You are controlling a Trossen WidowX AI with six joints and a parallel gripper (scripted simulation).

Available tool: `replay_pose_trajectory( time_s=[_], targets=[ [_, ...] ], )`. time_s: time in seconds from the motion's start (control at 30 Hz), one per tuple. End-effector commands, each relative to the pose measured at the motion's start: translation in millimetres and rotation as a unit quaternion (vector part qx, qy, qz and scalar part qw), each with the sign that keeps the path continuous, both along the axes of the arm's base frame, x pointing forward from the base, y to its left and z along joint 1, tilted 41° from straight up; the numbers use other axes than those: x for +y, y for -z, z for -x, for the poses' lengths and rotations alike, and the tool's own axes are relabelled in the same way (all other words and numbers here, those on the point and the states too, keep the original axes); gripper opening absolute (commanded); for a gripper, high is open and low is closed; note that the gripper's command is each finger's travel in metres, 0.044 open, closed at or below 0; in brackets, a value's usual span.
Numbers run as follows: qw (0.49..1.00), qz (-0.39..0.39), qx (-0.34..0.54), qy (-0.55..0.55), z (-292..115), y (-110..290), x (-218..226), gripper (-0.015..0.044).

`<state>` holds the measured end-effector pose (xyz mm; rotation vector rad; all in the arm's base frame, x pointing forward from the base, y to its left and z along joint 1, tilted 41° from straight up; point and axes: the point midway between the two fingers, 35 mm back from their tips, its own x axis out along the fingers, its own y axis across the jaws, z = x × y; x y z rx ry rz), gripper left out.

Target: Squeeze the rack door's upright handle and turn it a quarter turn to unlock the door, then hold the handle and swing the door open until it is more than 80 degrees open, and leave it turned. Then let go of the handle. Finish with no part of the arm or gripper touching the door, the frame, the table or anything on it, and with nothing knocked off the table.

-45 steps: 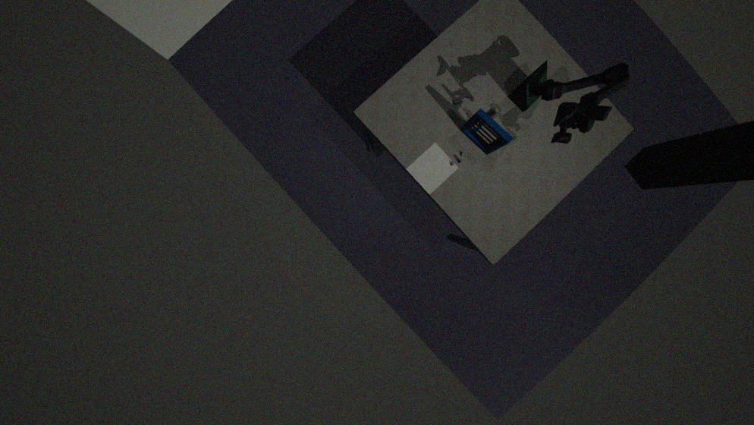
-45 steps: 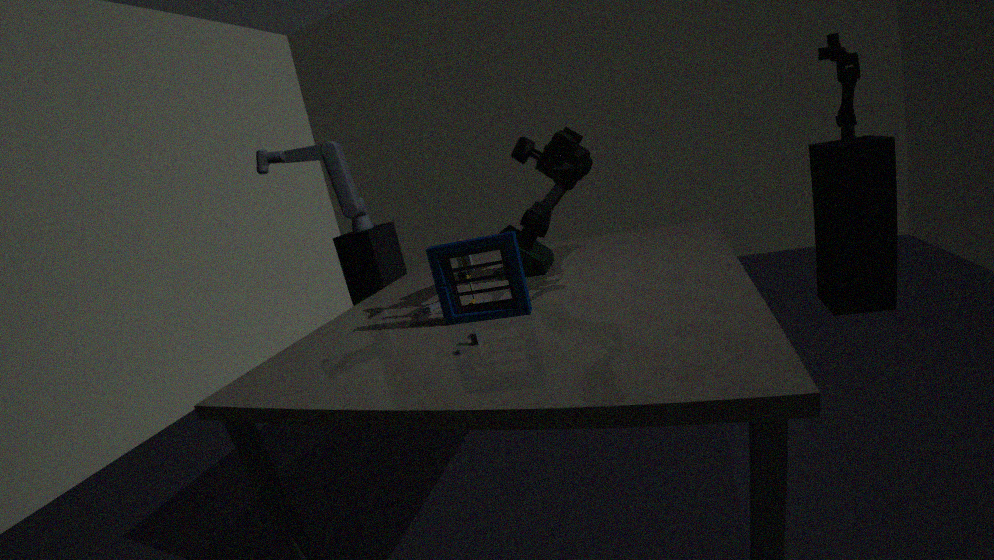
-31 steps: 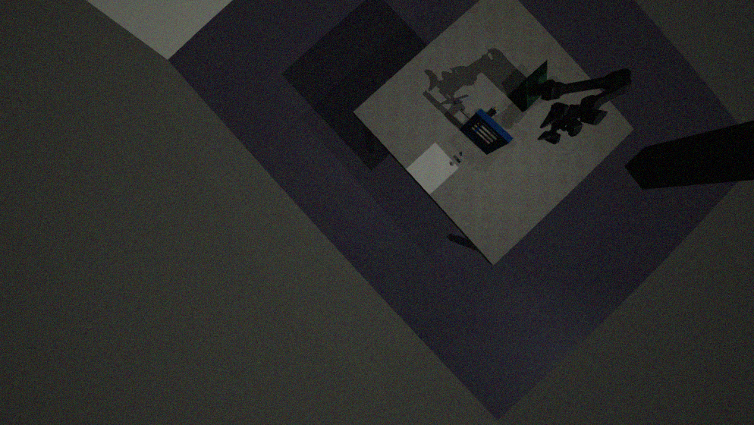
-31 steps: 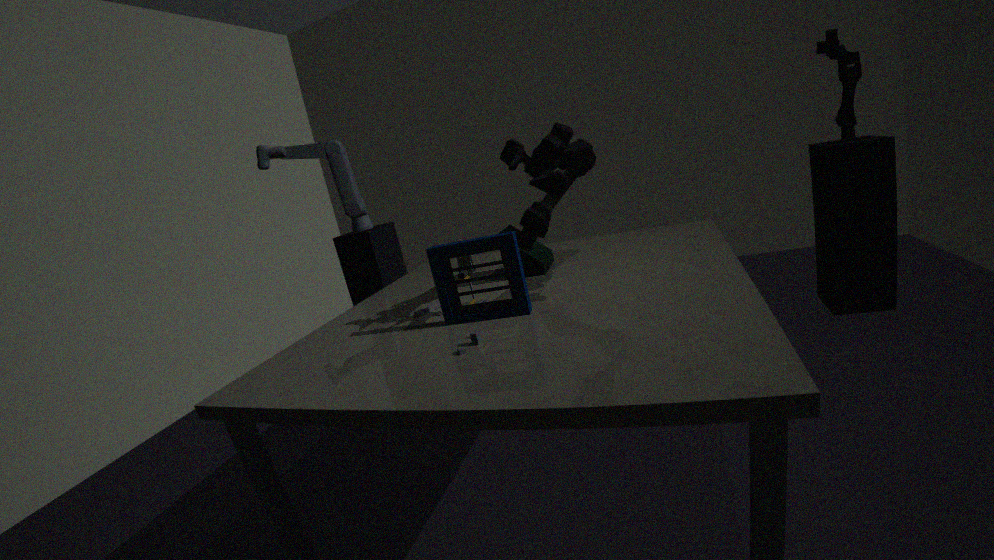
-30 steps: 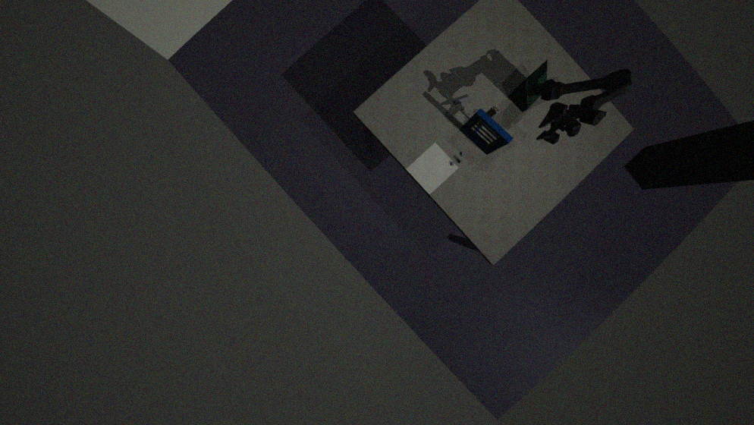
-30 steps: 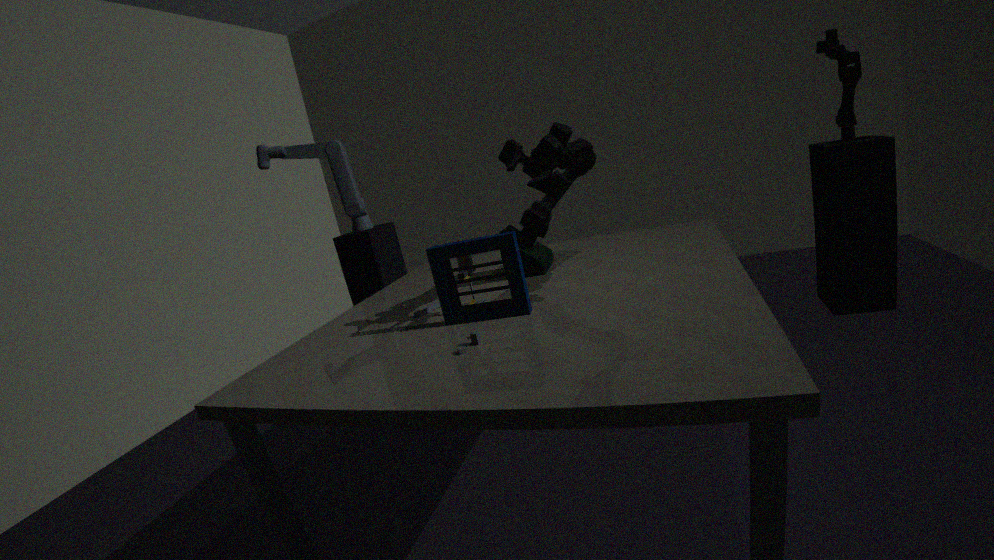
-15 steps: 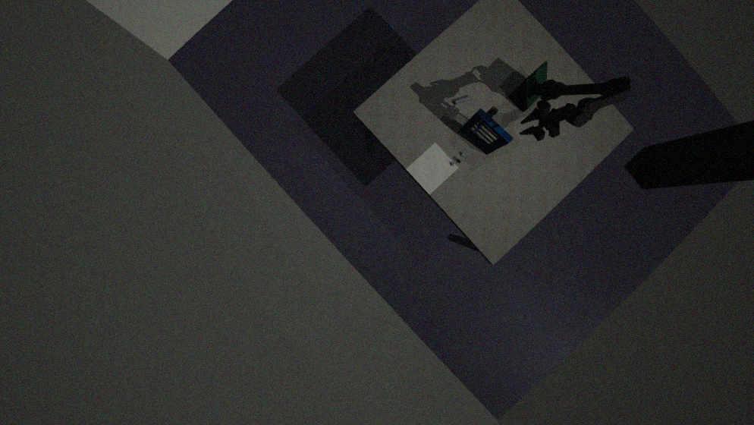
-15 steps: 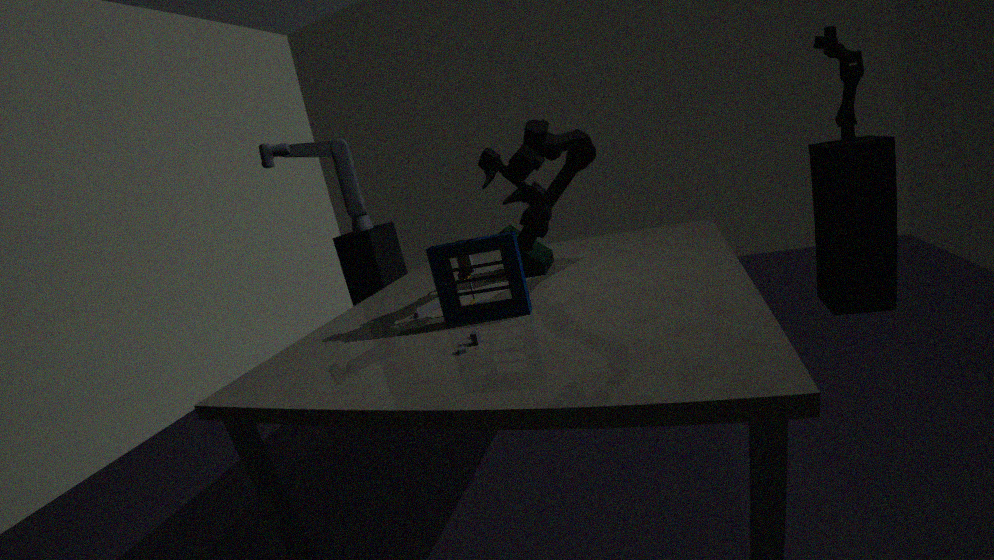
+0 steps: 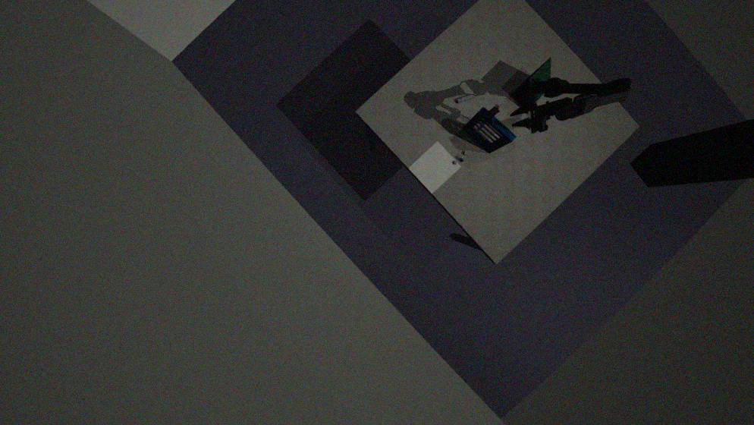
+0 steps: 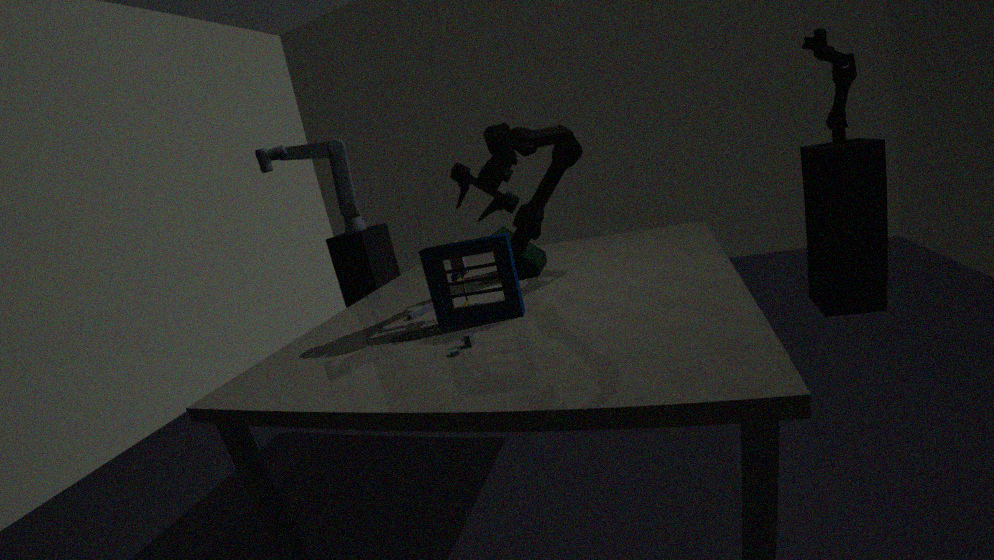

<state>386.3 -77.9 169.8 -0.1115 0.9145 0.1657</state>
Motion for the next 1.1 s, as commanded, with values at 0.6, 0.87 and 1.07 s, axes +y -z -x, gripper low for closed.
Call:
replay_pose_trajectory(
  time_s=[0.6,0.87,1.07],
  targets=[
    [0.974,-0.114,0.188,-0.06,15,61,-31,0.0295],
    [0.952,-0.174,0.239,-0.075,24,77,-40,0.0295],
    [0.933,-0.224,0.27,-0.085,31,86,-47,0.0295]
  ],
)
